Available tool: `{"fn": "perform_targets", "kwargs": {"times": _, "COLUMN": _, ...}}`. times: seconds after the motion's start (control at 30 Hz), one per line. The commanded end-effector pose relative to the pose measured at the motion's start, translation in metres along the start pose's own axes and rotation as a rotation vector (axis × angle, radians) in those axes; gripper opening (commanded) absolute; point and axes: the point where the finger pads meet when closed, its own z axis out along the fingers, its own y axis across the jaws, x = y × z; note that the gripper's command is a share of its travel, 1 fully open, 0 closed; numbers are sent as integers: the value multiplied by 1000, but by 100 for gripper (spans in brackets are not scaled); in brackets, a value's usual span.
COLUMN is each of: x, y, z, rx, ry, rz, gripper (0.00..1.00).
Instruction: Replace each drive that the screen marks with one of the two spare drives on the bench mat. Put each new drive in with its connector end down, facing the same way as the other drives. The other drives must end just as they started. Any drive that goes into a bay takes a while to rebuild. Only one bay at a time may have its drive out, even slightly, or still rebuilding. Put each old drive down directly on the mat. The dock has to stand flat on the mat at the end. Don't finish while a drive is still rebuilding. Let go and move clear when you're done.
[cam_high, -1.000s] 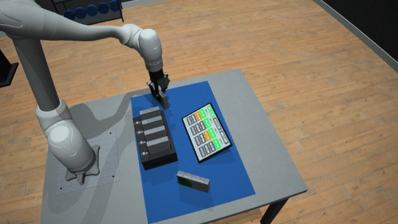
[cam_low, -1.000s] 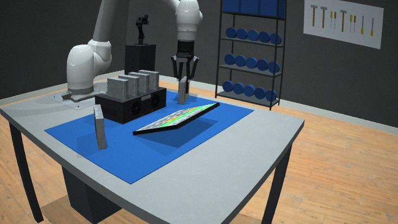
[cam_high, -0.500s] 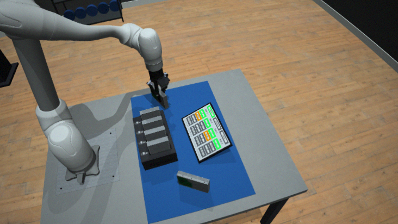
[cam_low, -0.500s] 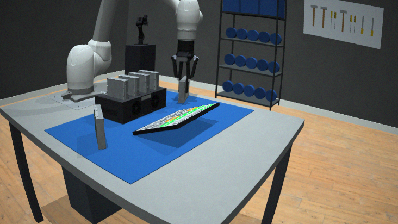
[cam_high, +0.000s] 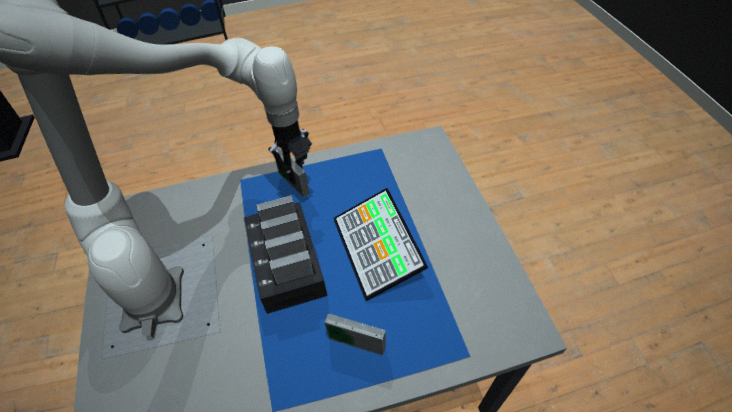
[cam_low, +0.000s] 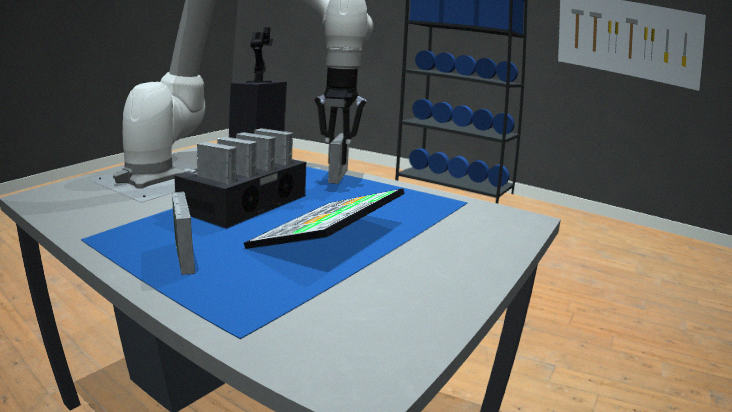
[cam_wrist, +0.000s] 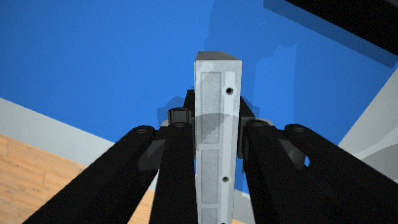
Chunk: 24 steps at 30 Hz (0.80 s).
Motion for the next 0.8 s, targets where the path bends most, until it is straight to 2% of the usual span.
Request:
{"fn": "perform_targets", "kwargs": {"times": 0.0, "x": 0, "y": 0, "z": -2, "rx": 1, "ry": 0, "rz": 0, "gripper": 10}}
{"fn": "perform_targets", "kwargs": {"times": 0.77, "x": 0, "y": 0, "z": -55, "rx": 1, "ry": 0, "rz": 0, "gripper": 10}}
